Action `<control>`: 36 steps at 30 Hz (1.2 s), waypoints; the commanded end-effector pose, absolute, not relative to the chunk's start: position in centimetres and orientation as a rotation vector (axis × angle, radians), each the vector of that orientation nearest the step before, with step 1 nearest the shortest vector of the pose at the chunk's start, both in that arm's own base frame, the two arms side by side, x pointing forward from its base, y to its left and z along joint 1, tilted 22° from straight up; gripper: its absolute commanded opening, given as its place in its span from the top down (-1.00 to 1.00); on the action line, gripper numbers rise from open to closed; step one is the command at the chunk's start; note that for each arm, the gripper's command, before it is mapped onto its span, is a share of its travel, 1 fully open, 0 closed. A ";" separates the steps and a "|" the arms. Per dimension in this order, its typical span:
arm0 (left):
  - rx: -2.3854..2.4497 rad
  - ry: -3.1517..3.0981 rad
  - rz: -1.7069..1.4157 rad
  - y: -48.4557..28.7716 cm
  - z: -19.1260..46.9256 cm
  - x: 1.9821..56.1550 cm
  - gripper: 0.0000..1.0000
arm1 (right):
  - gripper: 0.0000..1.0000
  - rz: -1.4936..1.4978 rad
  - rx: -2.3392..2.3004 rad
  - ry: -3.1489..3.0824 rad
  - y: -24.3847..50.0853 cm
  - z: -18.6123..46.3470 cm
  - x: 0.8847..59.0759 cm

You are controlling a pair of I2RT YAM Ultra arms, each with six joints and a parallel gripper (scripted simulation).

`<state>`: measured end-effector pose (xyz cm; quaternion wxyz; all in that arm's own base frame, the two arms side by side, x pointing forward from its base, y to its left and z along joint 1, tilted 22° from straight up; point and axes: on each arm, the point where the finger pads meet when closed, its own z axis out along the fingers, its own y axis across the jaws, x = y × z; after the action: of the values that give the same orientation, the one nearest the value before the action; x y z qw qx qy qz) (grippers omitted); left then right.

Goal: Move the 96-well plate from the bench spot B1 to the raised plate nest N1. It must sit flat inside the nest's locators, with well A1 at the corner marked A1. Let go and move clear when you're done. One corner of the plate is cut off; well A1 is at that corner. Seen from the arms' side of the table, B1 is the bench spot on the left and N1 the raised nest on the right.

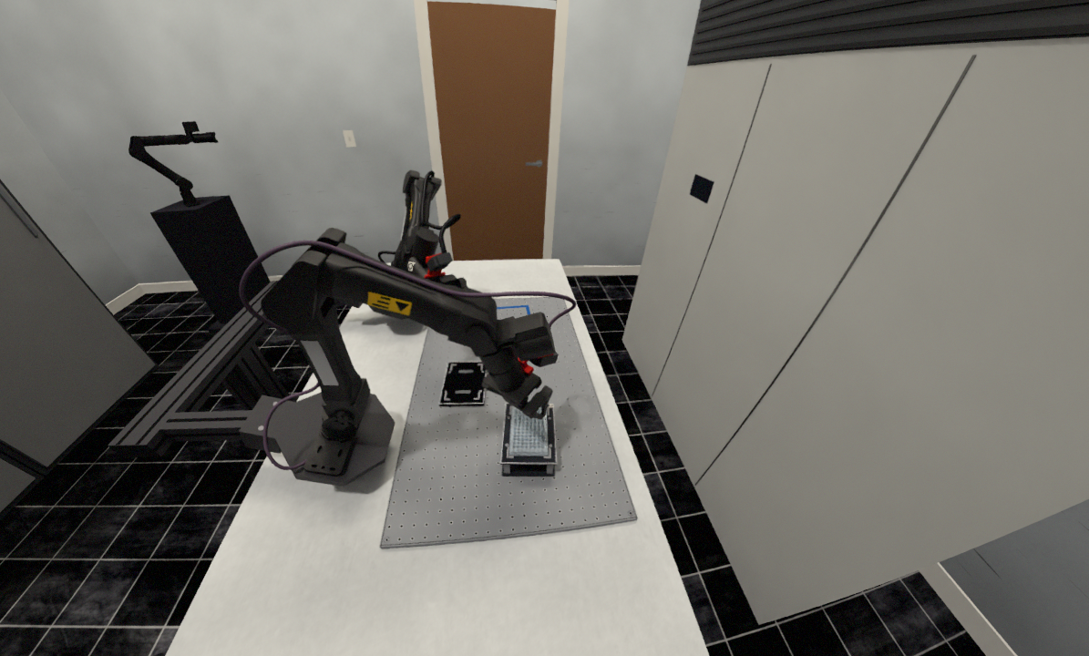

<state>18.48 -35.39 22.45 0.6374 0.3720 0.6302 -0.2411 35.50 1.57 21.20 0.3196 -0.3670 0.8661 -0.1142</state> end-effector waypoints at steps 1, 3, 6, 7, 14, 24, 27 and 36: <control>0.841 1.414 -0.563 -35.7 23.1 18.2 -1.00 | -1.00 -0.305 -0.686 2.180 1.6 23.4 36.4; 0.841 1.414 -0.563 -35.7 23.1 18.2 -1.00 | -1.00 -0.294 -0.600 2.171 1.5 23.3 36.2; 0.841 1.414 -0.563 -35.7 23.1 18.2 -1.00 | -1.00 -0.276 -0.477 2.152 1.3 23.1 35.9; 0.841 1.414 -0.563 -35.7 23.1 18.2 -1.00 | -1.00 -0.270 -0.436 2.145 1.2 23.1 35.8; 0.841 1.414 -0.563 -35.7 23.1 18.2 -1.00 | -1.00 -0.235 -0.208 2.094 1.0 22.8 35.3; 0.841 1.414 -0.563 -35.7 23.1 18.2 -1.00 | -1.00 -0.207 -0.136 2.092 1.6 21.3 34.3; 0.841 1.414 -0.563 -35.7 23.1 18.2 -1.00 | -1.00 -0.206 -0.138 2.083 1.7 21.8 34.4; 0.841 1.414 -0.563 -35.7 23.1 18.2 -1.00 | -1.00 -0.211 -0.134 2.093 1.5 21.5 34.5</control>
<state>18.48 -35.39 22.45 0.6374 0.3720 0.6302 -0.2411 34.27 1.51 19.84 0.4690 -0.0652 0.8765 -0.0870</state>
